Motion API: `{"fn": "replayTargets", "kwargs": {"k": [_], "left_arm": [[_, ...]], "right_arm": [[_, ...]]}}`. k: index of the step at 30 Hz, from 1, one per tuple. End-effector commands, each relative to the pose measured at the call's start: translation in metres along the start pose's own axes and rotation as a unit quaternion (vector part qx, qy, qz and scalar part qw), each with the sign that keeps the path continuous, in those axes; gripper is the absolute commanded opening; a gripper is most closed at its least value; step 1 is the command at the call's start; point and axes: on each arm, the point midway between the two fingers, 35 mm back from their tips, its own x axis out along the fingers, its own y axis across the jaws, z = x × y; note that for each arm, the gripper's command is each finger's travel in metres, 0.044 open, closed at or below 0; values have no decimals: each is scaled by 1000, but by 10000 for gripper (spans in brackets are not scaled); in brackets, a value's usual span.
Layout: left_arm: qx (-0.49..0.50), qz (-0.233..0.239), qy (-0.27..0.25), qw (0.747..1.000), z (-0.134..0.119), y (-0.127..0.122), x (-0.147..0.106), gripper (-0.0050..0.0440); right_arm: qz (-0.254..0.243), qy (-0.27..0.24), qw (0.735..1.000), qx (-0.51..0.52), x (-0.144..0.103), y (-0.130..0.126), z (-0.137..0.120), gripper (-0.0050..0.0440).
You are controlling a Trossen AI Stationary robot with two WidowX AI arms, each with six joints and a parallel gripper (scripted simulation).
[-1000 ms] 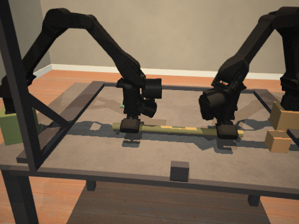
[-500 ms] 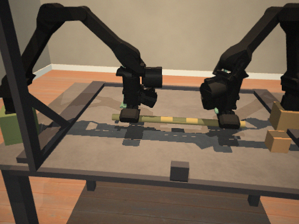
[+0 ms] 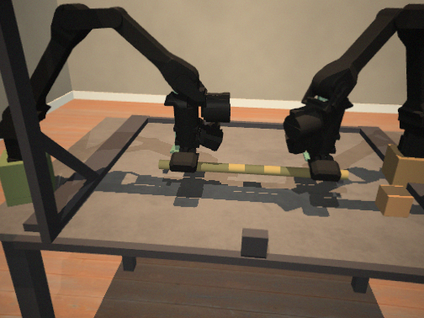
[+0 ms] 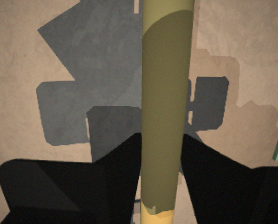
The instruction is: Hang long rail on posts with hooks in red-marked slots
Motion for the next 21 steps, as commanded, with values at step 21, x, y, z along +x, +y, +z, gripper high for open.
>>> {"fn": "replayTargets", "kwargs": {"k": [21], "left_arm": [[1,-157,-18,987,5,17,-16,-50]], "right_arm": [[169,-14,986,1,-14,-8,2,-50]]}}
